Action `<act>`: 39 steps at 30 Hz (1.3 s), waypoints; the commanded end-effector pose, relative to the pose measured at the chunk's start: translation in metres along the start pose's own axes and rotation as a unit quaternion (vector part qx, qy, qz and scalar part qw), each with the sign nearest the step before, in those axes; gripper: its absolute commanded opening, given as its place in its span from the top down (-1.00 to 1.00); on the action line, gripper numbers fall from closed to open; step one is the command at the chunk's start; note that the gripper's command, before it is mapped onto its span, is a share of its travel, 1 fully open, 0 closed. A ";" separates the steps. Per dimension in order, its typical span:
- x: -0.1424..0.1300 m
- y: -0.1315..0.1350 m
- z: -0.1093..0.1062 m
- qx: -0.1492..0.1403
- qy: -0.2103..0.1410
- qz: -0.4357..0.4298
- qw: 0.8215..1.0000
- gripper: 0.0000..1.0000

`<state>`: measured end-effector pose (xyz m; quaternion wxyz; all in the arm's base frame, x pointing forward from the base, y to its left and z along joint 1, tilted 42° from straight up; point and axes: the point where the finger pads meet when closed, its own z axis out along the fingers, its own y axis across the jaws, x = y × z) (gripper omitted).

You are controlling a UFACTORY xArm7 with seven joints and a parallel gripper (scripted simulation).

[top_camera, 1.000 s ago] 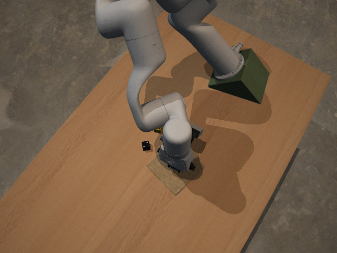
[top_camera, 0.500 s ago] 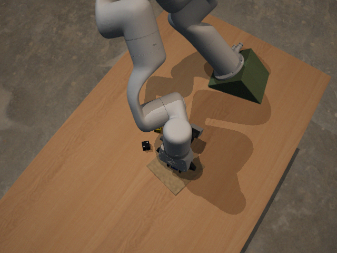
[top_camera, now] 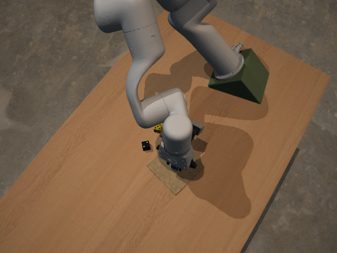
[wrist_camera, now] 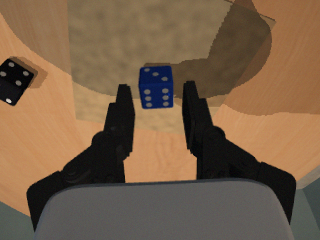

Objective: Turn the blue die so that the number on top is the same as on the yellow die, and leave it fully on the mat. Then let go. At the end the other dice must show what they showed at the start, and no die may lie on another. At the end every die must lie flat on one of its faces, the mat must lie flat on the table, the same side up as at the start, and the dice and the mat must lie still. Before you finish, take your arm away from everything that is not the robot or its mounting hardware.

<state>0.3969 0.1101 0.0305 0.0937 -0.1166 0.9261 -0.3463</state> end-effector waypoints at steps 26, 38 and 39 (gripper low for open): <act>-0.001 0.000 -0.068 -0.001 -0.002 0.000 1.000 -1.00; -0.001 0.000 -0.068 -0.001 -0.002 0.000 1.000 -1.00; -0.001 0.000 -0.068 -0.001 -0.002 0.001 1.000 -1.00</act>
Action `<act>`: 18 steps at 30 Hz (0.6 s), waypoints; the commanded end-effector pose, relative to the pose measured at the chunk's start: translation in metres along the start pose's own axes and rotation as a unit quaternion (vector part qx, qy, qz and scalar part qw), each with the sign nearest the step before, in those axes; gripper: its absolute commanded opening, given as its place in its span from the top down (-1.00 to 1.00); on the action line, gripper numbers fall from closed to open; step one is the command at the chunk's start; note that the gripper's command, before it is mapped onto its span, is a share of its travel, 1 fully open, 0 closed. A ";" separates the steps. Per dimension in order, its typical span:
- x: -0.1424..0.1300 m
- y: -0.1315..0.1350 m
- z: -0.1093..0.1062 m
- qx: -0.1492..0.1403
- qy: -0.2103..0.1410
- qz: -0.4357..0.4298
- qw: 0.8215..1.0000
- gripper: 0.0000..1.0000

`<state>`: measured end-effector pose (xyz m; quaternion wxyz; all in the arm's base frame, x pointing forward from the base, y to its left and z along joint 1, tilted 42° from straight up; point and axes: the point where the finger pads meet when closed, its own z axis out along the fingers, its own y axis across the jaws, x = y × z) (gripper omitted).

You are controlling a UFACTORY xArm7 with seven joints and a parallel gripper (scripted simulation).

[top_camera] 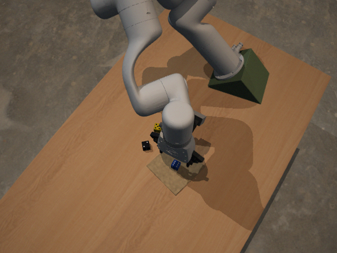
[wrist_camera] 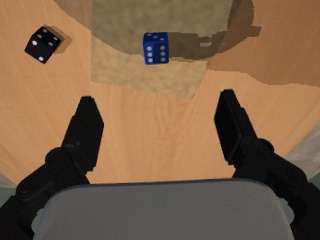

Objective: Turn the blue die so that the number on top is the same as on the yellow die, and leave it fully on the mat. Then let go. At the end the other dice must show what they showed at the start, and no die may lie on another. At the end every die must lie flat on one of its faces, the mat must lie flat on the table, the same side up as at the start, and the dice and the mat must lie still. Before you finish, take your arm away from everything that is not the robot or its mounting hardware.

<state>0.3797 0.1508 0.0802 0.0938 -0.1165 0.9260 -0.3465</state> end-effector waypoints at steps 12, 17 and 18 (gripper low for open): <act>0.000 0.002 0.001 -0.001 0.000 0.135 0.991 -1.00; 0.000 0.002 0.002 -0.001 0.001 0.207 0.978 -1.00; 0.000 0.002 0.002 -0.001 0.001 0.207 0.978 -1.00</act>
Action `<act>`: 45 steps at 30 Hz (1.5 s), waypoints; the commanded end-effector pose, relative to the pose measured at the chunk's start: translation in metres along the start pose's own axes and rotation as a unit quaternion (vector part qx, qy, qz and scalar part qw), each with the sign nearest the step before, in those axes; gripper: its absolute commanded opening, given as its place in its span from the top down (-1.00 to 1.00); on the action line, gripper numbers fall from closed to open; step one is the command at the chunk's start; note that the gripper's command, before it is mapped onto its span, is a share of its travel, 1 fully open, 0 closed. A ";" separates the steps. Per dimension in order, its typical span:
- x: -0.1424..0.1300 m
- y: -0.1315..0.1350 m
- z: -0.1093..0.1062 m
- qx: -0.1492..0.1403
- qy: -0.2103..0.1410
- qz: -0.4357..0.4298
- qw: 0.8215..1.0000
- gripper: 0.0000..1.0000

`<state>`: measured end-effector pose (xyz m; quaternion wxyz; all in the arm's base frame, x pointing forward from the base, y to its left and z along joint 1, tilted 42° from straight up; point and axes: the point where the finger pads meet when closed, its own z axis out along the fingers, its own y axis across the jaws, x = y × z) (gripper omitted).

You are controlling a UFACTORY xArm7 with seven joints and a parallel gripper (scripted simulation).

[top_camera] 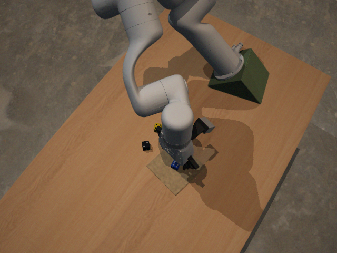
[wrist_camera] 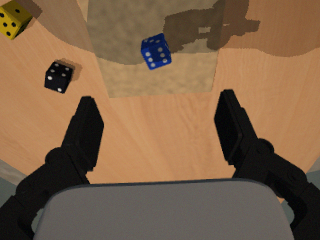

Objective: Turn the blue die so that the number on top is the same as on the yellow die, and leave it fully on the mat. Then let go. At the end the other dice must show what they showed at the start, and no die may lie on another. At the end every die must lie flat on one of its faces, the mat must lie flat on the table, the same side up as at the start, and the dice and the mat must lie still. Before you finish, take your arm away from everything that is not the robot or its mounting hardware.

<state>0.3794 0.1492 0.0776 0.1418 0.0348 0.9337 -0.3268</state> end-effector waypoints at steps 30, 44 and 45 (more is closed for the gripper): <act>-0.001 0.000 0.004 -0.004 -0.005 0.471 0.882 -1.00; -0.002 0.000 0.004 -0.006 -0.005 0.566 0.824 0.17; -0.002 0.000 0.004 -0.006 -0.005 0.566 0.824 0.17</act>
